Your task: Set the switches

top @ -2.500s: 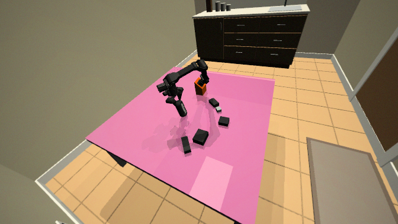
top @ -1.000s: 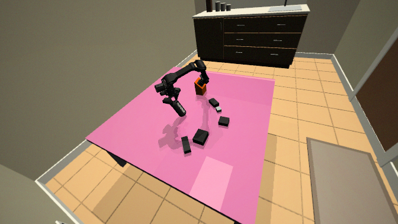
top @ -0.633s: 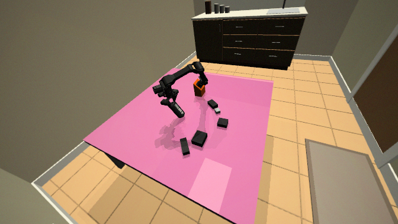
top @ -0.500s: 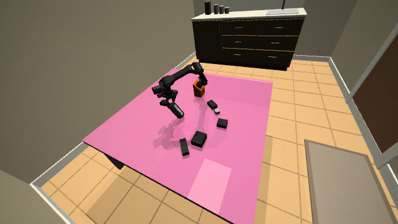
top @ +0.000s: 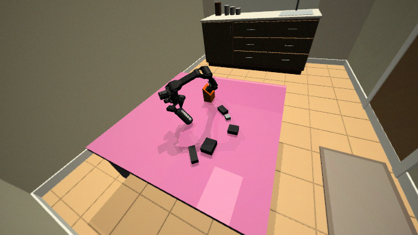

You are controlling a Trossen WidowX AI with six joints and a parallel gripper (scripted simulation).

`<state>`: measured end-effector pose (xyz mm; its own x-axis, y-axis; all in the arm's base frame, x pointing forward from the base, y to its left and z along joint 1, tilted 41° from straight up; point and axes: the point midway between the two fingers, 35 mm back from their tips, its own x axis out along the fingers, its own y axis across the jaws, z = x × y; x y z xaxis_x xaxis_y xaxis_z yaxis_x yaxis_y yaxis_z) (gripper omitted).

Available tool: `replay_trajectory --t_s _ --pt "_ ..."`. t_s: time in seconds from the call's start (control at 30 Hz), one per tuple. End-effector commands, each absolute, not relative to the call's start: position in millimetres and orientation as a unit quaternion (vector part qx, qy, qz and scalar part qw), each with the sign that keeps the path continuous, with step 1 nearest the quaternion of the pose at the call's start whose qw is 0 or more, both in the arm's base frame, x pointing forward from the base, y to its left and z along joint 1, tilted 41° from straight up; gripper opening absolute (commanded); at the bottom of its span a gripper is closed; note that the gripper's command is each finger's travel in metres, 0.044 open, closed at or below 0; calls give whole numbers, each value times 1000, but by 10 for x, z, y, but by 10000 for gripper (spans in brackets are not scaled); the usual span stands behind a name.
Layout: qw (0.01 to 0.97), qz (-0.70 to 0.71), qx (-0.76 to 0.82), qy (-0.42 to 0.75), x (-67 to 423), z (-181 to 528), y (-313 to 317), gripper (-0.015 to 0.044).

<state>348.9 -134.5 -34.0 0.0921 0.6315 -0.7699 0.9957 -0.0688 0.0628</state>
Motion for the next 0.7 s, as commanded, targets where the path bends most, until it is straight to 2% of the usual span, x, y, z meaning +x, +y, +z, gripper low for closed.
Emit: replay_trajectory --t_s 0.0,0.67 --pt "308 -290 665 616 3491 -421 -1290 338" --pt "308 -290 665 616 3497 -576 -1320 338"
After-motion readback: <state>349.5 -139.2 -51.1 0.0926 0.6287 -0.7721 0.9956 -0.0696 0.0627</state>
